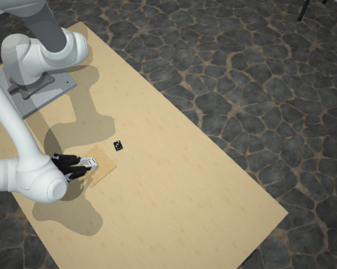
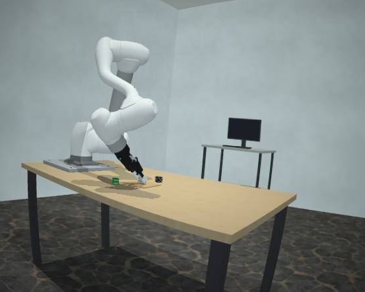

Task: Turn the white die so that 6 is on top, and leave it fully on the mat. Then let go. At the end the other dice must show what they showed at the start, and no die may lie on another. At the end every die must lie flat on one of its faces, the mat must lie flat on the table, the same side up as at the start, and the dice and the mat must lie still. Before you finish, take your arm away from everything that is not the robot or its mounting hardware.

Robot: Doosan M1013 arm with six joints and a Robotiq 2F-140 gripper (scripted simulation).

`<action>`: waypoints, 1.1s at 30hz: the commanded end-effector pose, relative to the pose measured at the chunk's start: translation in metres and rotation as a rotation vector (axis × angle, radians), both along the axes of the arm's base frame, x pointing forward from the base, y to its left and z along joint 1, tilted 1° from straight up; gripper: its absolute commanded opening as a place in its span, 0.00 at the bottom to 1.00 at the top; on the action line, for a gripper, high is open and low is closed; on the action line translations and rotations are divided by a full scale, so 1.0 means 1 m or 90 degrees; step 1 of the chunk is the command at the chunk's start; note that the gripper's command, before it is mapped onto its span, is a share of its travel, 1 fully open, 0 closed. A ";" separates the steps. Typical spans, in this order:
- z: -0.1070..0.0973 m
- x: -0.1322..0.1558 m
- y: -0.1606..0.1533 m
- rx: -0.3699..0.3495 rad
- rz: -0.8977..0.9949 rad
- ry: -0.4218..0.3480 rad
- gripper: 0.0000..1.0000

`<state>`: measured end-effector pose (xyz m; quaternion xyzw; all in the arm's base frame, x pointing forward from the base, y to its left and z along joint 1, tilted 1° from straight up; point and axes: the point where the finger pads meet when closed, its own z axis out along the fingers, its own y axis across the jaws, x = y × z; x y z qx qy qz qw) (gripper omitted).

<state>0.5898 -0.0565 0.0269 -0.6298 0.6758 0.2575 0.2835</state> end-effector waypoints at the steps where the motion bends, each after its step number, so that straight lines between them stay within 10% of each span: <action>1: 0.000 0.000 0.000 0.000 0.000 0.000 0.16; 33: -0.005 0.000 0.000 0.000 0.000 0.000 0.16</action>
